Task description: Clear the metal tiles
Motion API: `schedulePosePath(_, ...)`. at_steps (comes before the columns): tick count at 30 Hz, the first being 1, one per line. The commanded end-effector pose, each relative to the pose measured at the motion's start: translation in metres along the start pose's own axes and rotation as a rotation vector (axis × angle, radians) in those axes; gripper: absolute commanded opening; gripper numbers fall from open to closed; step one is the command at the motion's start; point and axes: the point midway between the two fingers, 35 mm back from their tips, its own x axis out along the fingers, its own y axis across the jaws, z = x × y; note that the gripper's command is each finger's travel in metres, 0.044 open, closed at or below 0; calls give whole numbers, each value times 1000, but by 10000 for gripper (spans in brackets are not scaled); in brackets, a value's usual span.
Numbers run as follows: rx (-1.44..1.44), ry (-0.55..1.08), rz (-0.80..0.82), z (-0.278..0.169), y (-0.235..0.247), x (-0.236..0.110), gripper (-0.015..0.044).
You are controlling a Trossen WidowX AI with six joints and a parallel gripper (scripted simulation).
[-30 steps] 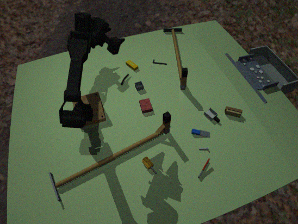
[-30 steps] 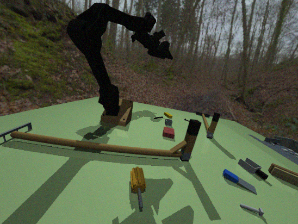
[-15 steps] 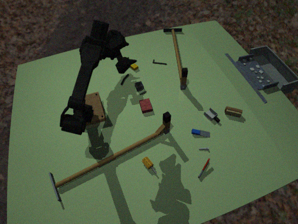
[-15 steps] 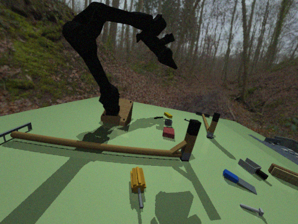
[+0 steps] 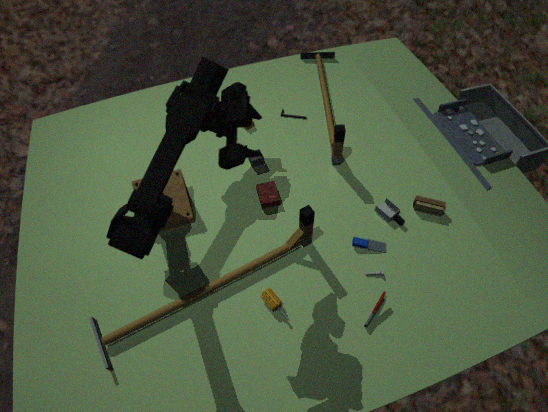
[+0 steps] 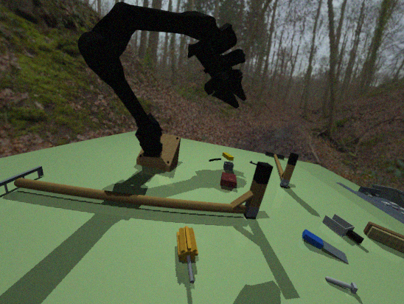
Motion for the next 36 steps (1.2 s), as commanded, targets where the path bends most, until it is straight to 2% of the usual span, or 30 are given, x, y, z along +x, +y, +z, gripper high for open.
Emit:
schedulePosePath(1,84,7,-79,4,-26,7,440)
schedulePosePath(23,465,-15,-465,6,-153,15,440)
schedulePosePath(36,475,-18,-476,6,-150,16,440)
